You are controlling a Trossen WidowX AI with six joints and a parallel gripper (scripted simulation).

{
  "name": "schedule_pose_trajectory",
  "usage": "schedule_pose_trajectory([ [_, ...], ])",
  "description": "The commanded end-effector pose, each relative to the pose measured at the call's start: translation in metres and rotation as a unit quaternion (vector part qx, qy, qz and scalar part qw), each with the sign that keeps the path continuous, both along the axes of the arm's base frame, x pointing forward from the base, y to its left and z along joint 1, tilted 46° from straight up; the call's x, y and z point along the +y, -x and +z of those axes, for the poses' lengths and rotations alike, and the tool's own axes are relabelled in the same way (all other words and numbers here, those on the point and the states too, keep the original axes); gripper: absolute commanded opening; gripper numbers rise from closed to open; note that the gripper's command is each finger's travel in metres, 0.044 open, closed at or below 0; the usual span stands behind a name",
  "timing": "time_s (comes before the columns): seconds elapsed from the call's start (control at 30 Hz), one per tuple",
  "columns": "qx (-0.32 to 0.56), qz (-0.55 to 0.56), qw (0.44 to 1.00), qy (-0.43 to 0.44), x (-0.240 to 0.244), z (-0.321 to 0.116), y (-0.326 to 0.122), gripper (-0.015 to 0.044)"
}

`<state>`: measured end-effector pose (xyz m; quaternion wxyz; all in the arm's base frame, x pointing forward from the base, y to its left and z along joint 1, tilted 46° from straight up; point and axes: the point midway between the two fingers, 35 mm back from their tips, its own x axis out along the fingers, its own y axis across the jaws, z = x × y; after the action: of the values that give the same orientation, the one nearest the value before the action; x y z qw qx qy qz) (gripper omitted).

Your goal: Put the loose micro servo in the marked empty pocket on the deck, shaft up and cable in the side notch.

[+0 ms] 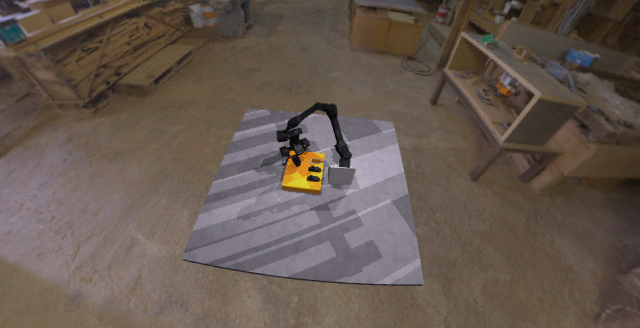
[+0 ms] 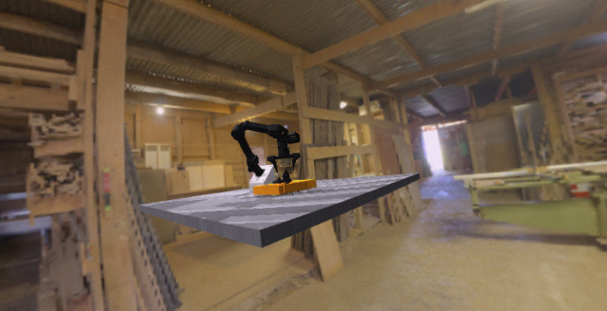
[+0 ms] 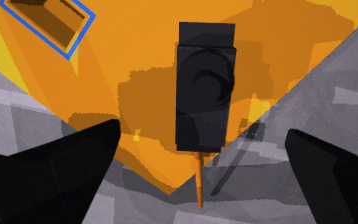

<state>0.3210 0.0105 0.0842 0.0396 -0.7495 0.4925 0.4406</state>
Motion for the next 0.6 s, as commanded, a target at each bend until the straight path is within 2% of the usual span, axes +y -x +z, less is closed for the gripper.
schedule_pose_trajectory([
  [0.0, 0.0, 0.003, 1.0, 0.003, -0.004, -0.003, -0.001, 0.044],
  [0.37, 0.0, 0.003, 1.0, 0.003, -0.015, -0.013, -0.003, 0.044],
  [0.57, 0.0, 0.003, 1.0, 0.003, -0.015, -0.013, -0.003, 0.0282],
])
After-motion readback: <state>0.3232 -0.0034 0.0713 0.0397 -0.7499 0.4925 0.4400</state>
